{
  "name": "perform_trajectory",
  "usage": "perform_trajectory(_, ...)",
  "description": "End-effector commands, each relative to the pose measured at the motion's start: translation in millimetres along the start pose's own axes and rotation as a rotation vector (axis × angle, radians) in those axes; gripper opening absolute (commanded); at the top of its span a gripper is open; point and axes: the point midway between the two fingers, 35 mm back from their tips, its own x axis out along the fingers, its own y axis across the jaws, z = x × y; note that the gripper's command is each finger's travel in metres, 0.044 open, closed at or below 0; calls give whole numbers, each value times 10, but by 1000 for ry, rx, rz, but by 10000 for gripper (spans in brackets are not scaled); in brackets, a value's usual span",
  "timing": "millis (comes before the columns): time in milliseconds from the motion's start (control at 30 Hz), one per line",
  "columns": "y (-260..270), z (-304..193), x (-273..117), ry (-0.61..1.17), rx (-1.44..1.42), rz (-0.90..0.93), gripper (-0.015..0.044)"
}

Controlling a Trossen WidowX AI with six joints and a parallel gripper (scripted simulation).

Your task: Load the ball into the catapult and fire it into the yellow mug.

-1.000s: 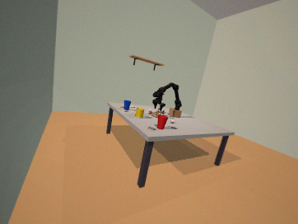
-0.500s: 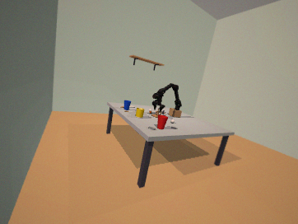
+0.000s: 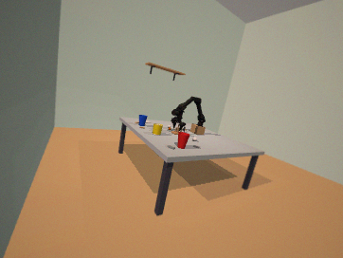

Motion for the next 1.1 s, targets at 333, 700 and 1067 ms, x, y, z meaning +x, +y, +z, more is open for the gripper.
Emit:
perform_trajectory(333,0,-15,139,3,0,0,414)
perform_trajectory(700,0,-15,139,3,0,0,125)
perform_trajectory(1067,2,-13,-358,4,0,1,0)
